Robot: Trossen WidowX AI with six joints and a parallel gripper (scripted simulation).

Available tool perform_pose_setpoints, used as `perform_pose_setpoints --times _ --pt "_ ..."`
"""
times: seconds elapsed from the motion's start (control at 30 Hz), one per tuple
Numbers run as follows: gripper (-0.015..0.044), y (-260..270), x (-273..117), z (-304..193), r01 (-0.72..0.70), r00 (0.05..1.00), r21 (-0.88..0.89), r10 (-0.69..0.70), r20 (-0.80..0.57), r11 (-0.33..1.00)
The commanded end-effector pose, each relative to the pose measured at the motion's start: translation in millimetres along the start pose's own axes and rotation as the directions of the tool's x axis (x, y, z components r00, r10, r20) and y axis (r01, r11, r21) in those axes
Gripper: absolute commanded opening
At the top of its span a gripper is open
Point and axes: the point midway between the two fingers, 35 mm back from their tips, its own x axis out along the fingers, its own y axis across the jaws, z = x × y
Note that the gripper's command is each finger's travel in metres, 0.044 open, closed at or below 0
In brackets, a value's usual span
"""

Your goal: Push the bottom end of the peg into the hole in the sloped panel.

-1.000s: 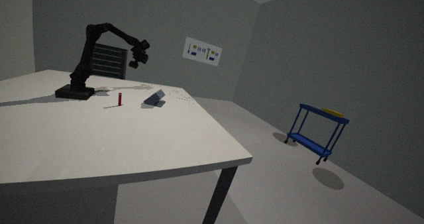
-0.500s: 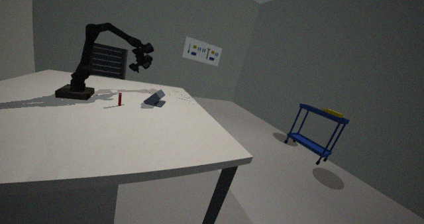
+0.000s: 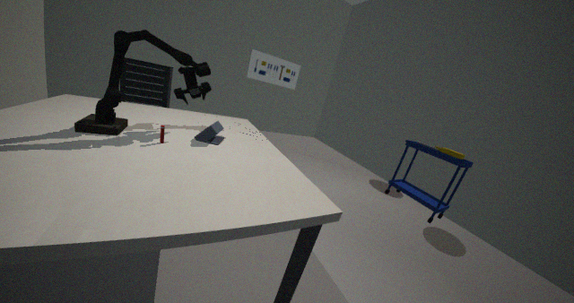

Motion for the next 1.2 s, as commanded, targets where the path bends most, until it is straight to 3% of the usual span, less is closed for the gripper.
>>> perform_pose_setpoints --times 0.0,0.5,1.17 --pt "0.0440 -8 -4 21 0.013 0.999 0.102 -0.018 0.049 0.995" --pt "0.0440 -46 -32 97 -0.025 0.970 0.508 -0.103 0.222 0.861" --pt "0.0440 -116 -77 170 -0.204 0.891 0.854 -0.272 0.365 0.478"
